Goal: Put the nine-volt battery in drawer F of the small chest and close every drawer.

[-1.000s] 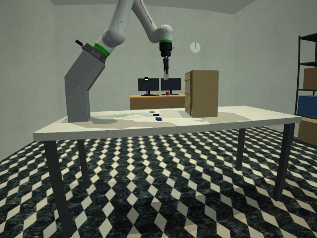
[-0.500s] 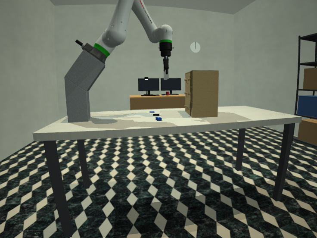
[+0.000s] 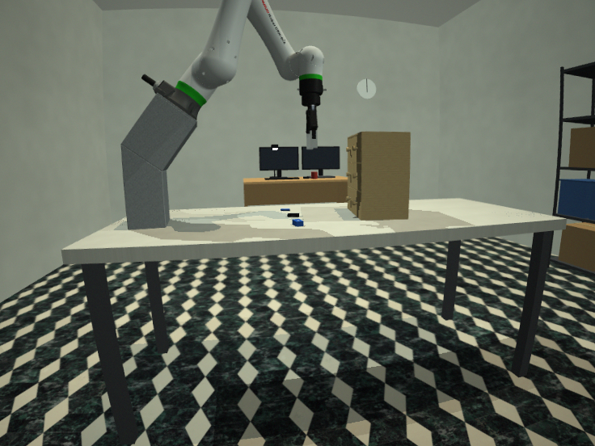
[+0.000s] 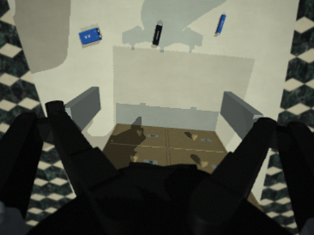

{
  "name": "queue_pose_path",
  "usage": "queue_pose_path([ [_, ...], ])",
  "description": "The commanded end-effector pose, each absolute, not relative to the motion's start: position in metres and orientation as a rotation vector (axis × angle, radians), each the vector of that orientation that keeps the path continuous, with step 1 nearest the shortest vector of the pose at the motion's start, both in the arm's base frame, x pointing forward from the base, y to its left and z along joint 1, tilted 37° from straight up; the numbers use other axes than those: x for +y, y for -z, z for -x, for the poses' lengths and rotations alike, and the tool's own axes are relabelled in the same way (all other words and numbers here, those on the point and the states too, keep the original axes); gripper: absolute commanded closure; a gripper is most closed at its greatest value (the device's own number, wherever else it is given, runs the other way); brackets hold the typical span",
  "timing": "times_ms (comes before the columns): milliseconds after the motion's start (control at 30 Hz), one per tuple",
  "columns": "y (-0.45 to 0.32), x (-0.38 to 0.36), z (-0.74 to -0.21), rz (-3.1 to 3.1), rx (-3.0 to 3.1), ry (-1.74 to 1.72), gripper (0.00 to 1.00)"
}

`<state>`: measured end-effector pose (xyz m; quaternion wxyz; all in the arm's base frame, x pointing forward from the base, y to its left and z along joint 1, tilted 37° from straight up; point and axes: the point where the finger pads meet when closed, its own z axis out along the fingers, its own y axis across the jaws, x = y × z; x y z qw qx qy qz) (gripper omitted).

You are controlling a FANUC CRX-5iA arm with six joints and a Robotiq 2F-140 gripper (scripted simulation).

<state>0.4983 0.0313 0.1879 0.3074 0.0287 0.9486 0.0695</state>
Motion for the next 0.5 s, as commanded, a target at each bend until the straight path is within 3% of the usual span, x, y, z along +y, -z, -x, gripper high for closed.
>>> queue_pose_path([
  [0, -0.1887, 0.0324, -0.4979, -0.04, 2.508, -0.172, 0.0],
  [467, -0.1918, 0.0379, -0.496, 0.124, 2.501, -0.118, 0.0],
])
